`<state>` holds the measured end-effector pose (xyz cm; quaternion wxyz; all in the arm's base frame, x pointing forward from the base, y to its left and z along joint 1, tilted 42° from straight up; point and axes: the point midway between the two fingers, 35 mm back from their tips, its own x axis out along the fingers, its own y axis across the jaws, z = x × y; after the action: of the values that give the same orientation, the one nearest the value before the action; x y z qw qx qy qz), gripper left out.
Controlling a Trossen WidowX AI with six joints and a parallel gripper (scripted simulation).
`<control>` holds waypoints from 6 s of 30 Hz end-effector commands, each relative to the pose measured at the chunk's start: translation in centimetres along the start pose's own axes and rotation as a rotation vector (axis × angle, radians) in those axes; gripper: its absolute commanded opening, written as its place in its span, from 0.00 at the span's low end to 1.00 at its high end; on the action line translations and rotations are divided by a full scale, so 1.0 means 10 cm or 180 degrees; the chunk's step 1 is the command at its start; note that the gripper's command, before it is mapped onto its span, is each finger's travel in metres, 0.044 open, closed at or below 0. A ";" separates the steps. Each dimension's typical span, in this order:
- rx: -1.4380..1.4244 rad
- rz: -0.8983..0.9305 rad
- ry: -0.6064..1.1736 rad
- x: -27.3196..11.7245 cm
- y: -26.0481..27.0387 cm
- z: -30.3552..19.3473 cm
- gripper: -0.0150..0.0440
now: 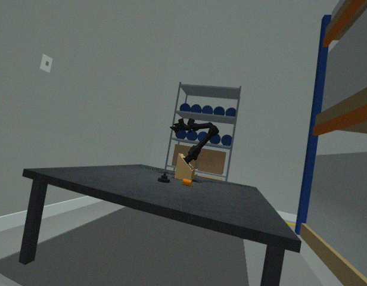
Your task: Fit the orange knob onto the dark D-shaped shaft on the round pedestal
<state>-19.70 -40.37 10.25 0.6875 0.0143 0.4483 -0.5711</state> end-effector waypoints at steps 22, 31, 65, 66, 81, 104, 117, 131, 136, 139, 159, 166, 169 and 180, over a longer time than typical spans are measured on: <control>0.1416 0.2489 0.0399 -0.20 3.13 1.57 1.00; 0.1660 0.3156 0.1345 -0.94 4.38 1.59 1.00; 0.1356 0.1525 0.4927 -3.71 5.82 -0.51 1.00; 0.1356 0.1525 0.4927 -3.71 5.82 -0.51 1.00; 0.1355 0.1525 0.4929 -3.72 5.99 -0.78 1.00; 0.1353 0.1524 0.4937 -3.73 6.19 -1.09 1.00; 0.1353 0.1523 0.4938 -3.73 6.19 -1.10 0.66; 0.1353 0.1523 0.4938 -3.73 6.19 -1.10 0.58; 0.1353 0.1523 0.4938 -3.73 6.19 -1.10 0.56; 0.1363 0.1509 0.4873 -3.74 6.19 -1.09 0.56; 0.1525 0.1228 0.3875 -3.92 6.11 -0.99 0.56; 0.1571 0.1133 0.3549 -3.98 6.10 -0.96 0.56; 0.1590 0.1091 0.3401 -4.01 6.09 -0.95 0.56; 0.1658 0.0921 0.2817 -4.14 6.07 -0.93 0.56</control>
<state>25.32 17.38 0.66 0.4598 0.5013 0.5488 -0.4859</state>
